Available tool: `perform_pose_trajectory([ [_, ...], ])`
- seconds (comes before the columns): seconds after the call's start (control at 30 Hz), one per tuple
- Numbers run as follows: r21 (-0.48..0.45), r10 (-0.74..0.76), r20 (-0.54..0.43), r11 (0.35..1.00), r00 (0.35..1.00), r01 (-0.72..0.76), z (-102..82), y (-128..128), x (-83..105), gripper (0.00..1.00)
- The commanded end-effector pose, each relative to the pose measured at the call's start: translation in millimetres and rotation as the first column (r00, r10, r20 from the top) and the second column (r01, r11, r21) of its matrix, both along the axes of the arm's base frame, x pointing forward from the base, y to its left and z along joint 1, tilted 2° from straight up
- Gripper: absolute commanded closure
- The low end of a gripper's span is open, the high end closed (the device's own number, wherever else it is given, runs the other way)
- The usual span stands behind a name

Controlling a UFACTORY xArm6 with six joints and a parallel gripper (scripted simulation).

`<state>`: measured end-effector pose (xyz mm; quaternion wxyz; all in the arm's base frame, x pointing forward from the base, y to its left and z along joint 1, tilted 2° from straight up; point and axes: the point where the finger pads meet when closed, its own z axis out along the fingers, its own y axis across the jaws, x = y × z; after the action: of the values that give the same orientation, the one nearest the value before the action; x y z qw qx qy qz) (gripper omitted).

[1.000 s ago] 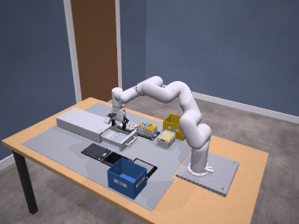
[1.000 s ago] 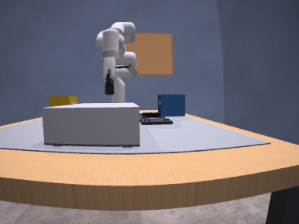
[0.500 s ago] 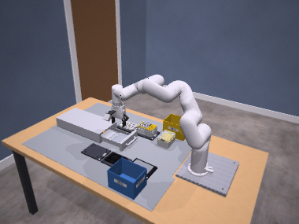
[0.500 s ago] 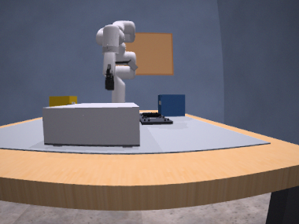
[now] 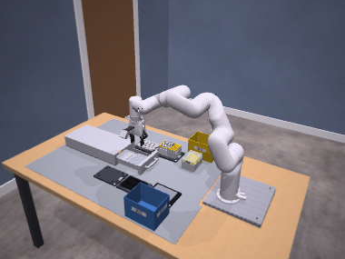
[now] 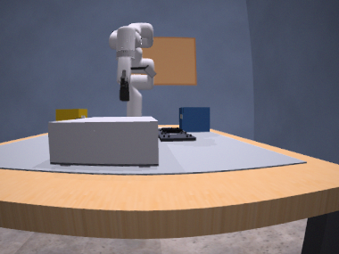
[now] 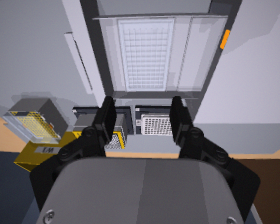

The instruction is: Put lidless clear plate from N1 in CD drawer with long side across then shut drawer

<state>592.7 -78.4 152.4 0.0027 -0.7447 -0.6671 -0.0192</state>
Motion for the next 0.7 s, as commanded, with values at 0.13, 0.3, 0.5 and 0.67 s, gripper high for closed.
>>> perform_pose_trajectory([
  [0.13, -0.001, 0.0, 0.006, 1.0, 1.0, 0.0, -2.5, 3, -29.5, 1.0],
  [0.3, -0.001, 0.0, 0.006, 1.0, 1.0, 0.0, -6.7, 6, -54.0, 1.0],
  [0.5, -0.001, 0.0, 0.005, 1.0, 1.0, 0.0, -11.9, 10, -83.3, 1.0],
  [0.67, -0.001, 0.0, 0.005, 1.0, 1.0, 0.0, -14.4, 11, -98.0, 1.0],
])
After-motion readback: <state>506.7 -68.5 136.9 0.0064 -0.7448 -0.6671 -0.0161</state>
